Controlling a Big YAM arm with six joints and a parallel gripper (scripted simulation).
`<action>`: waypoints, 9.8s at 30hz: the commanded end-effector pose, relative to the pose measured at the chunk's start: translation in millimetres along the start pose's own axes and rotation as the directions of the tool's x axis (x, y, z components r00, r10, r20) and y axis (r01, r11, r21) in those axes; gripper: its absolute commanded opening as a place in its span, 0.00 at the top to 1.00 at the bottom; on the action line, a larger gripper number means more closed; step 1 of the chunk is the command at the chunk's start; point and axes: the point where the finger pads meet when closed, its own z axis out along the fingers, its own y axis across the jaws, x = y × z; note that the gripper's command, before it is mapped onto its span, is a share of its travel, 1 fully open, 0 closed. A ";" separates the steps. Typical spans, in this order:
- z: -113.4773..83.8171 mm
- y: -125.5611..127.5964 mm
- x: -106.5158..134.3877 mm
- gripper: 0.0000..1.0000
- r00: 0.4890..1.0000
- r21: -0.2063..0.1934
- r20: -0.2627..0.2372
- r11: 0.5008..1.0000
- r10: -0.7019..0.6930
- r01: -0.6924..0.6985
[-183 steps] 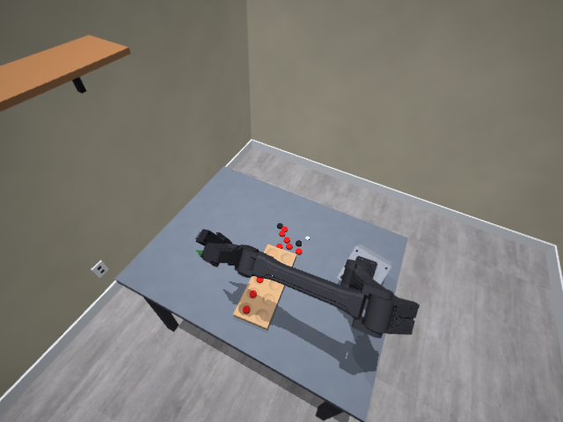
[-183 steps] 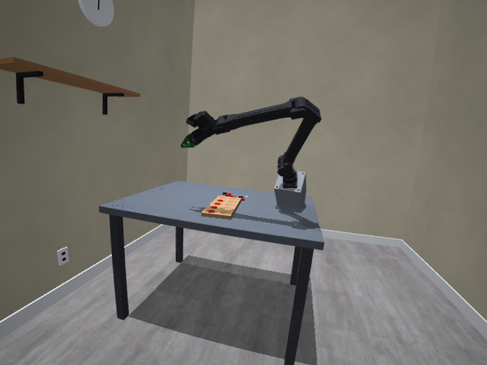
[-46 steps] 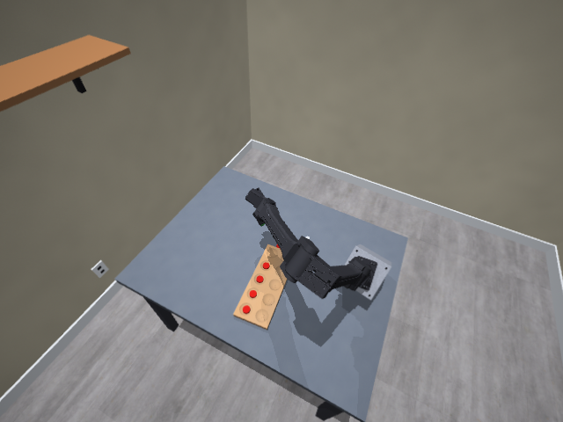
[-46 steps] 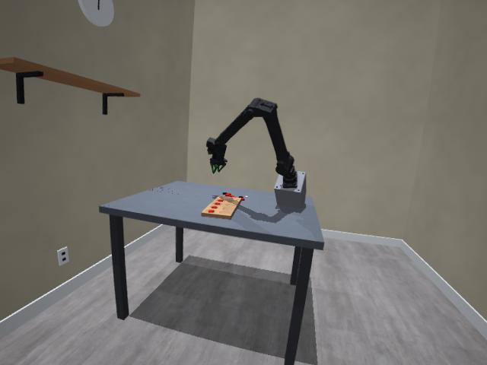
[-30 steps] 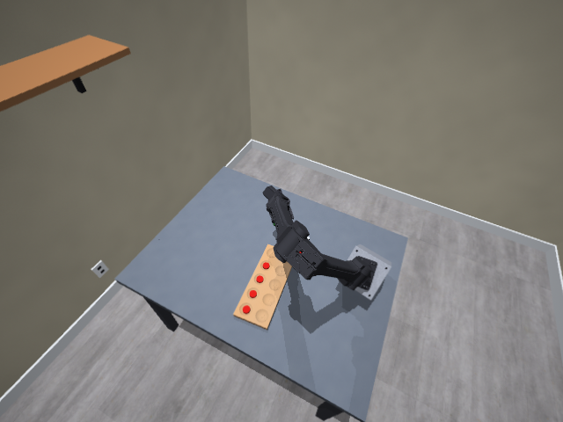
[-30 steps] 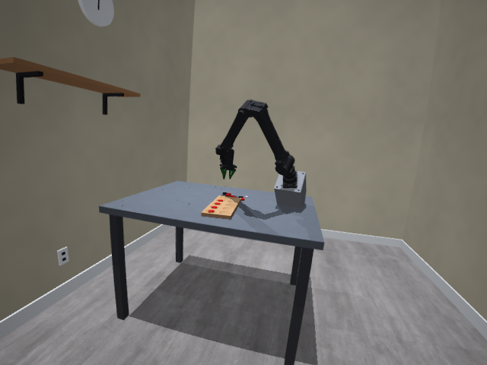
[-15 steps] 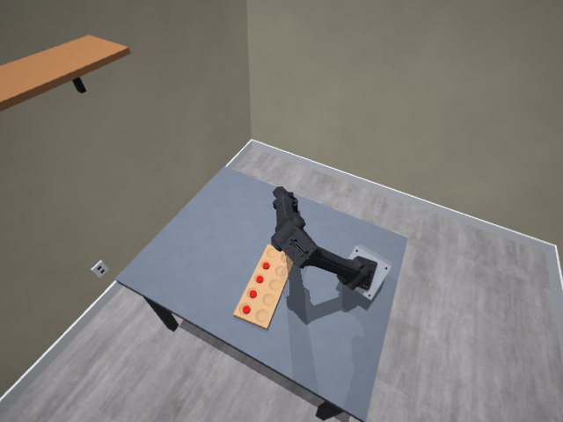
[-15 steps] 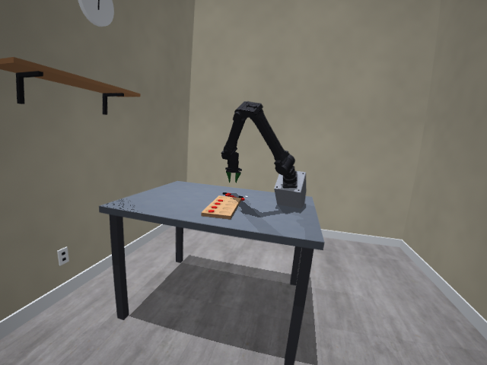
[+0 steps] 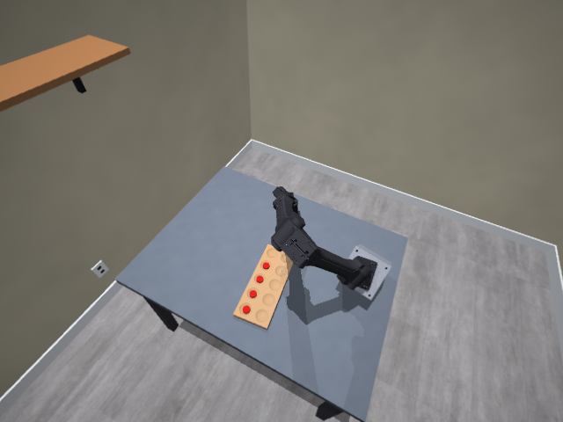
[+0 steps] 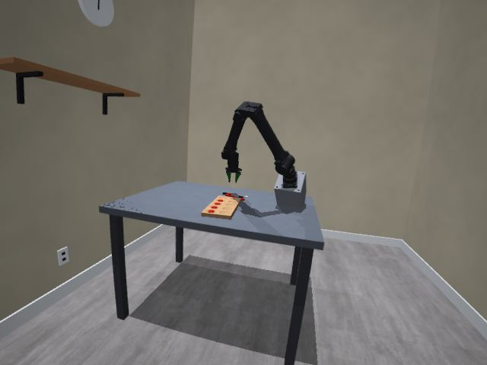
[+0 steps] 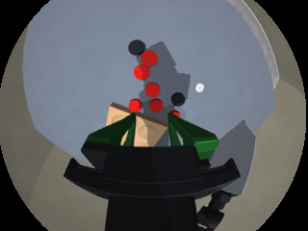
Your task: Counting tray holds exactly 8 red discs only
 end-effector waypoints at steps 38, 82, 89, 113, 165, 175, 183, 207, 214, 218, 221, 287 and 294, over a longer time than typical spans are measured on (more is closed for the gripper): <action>43.1 0.4 0.7 0.54 1.000 0.003 -0.004 1.000 -0.001 0.001; 98.4 -0.4 1.7 0.54 1.000 0.004 -0.005 1.000 0.000 0.000; 100.7 2.6 -0.4 0.54 1.000 0.000 -0.002 1.000 -0.005 0.005; 104.8 0.5 1.2 0.54 1.000 0.002 -0.004 1.000 -0.006 0.006; 107.9 0.1 1.5 1.00 1.000 0.003 -0.004 1.000 -0.007 0.007; 70.5 10.1 -10.7 1.00 1.000 -0.026 0.028 1.000 -0.012 0.012; -17.2 15.9 -15.6 1.00 0.999 -0.031 0.045 0.999 -0.026 0.028; -1.4 129.0 202.1 1.00 0.998 0.051 0.058 0.999 -0.017 0.014; -6.7 146.2 314.5 1.00 0.999 0.016 0.040 1.000 -0.020 0.019; -14.9 140.8 377.6 1.00 1.000 -0.006 0.009 1.000 -0.012 0.012; -16.3 139.6 385.6 1.00 1.000 -0.010 0.003 1.000 -0.011 0.011; 88.6 137.5 385.9 0.63 1.000 0.003 0.001 1.000 0.003 -0.003; 88.6 137.5 385.9 0.63 1.000 0.003 0.001 1.000 0.003 -0.003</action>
